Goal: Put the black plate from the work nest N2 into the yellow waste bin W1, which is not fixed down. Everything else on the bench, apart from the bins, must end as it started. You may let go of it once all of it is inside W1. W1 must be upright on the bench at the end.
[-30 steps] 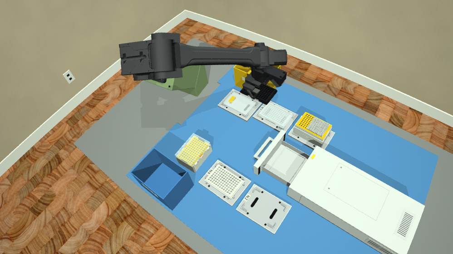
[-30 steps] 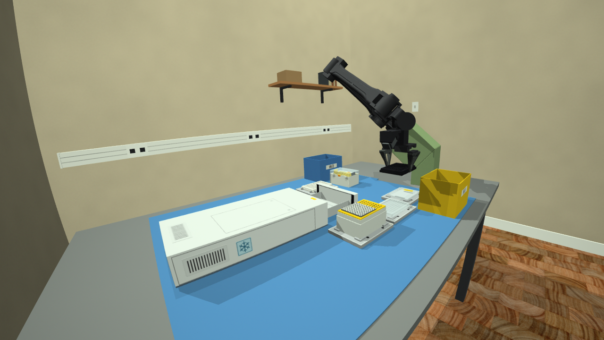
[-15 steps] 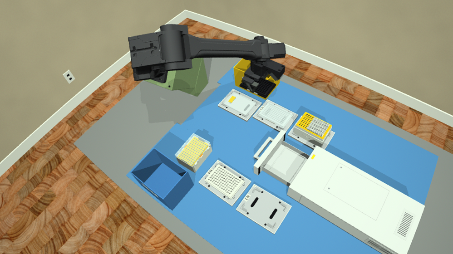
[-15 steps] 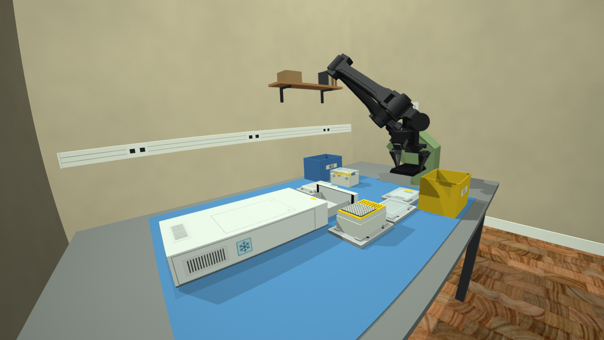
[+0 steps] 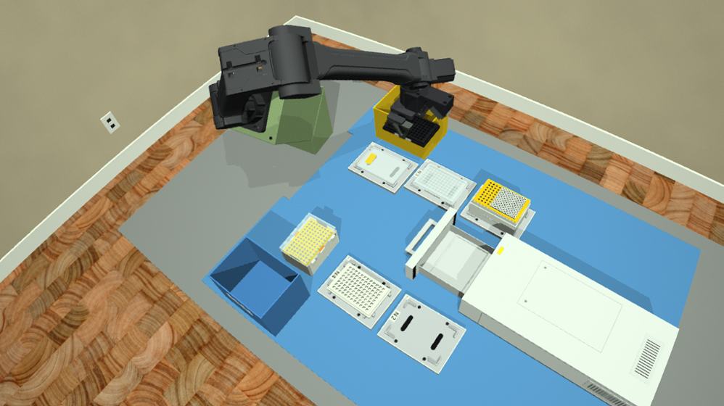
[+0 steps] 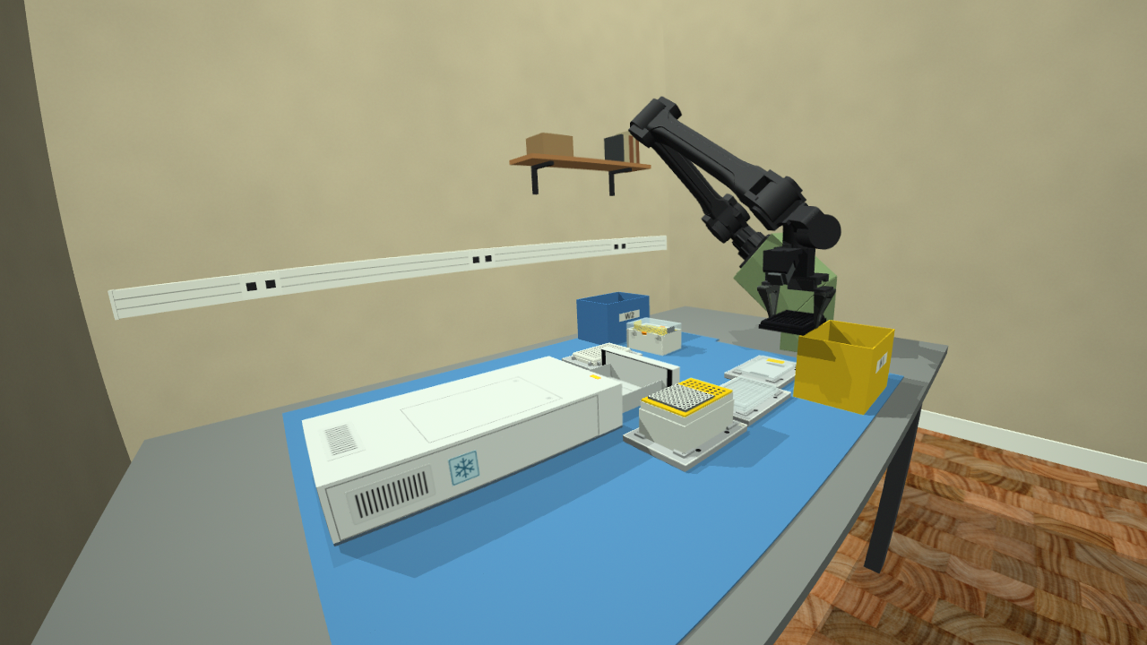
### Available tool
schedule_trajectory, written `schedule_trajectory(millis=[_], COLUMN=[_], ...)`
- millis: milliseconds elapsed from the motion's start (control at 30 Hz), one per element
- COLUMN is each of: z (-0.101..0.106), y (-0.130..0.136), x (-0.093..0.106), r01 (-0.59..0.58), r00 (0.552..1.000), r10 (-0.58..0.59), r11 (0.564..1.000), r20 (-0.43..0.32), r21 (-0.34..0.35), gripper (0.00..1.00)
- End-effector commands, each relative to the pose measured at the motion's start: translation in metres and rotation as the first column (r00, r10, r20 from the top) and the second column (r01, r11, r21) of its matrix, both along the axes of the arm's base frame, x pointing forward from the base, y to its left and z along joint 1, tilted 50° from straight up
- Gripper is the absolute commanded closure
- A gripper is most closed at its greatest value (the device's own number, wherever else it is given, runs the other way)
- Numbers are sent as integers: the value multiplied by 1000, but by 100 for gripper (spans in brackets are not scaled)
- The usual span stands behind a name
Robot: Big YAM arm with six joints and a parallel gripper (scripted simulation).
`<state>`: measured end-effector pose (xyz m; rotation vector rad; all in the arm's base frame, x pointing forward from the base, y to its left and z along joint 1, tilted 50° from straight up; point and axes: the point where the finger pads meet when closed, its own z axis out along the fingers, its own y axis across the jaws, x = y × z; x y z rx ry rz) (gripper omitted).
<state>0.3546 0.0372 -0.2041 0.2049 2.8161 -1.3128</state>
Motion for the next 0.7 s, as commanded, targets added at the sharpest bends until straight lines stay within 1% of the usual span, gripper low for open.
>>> schedule_trajectory(millis=[0,133,167,200,400,500,600,667], z=[-1,-4,-2,-12,-22,-28,-29,-33], y=[26,30,33,31,39,45,53,53], x=[14,12,15,7,-3,-5,-5,-7], r01=[-17,-17,-18,-17,-17,-17,-17,-16], r00=[999,999,998,999,999,999,998,999], r10=[16,16,17,16,16,16,16,16], r11=[1000,1000,1000,1000,1000,1000,1000,1000], r20=[51,51,67,44,38,41,53,49], r21=[17,17,24,14,11,13,20,18], gripper=[100,100,100,100,100,100,100,100])
